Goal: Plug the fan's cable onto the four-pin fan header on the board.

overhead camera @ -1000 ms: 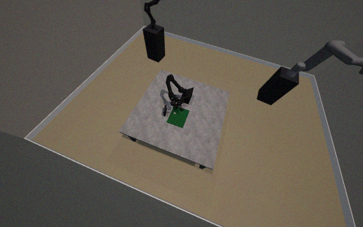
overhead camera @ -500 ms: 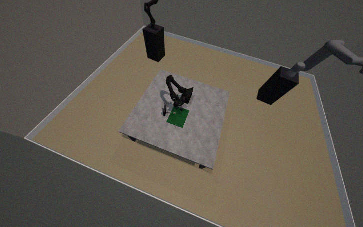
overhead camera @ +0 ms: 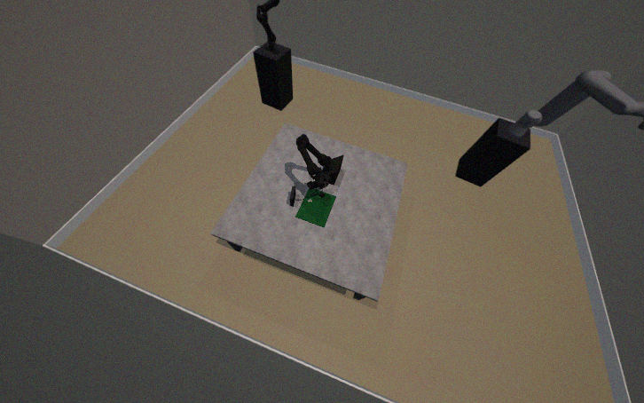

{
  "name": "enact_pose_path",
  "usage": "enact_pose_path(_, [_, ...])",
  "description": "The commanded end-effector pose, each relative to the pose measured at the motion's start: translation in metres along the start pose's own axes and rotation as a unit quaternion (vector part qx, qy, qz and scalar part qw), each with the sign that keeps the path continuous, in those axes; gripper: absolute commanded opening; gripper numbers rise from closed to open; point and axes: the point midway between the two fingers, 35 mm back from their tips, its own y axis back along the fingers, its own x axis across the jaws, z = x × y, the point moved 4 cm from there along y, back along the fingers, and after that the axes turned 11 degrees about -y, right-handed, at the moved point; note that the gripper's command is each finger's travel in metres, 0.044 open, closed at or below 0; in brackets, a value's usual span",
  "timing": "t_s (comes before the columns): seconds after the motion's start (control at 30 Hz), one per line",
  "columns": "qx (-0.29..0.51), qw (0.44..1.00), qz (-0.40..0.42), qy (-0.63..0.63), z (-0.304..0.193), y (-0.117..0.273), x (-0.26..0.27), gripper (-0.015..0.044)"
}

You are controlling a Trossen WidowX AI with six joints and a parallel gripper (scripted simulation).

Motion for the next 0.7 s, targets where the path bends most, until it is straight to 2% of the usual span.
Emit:
enact_pose_path(0.0, [-0.002, 1.000, -0.029, -0.011, 0.0048, 0.0061, -0.0022, 0.0205])
enact_pose_path(0.07, [0.000, 1.000, -0.007, -0.002, 0.0009, 0.0014, -0.0001, 0.0205])
enact_pose_path(0.37, [0.000, 1.000, -0.007, -0.002, 0.0009, 0.0014, -0.0001, 0.0440])
enact_pose_path(0.67, [0.000, 1.000, -0.007, -0.002, 0.0009, 0.0014, -0.0001, 0.0440])
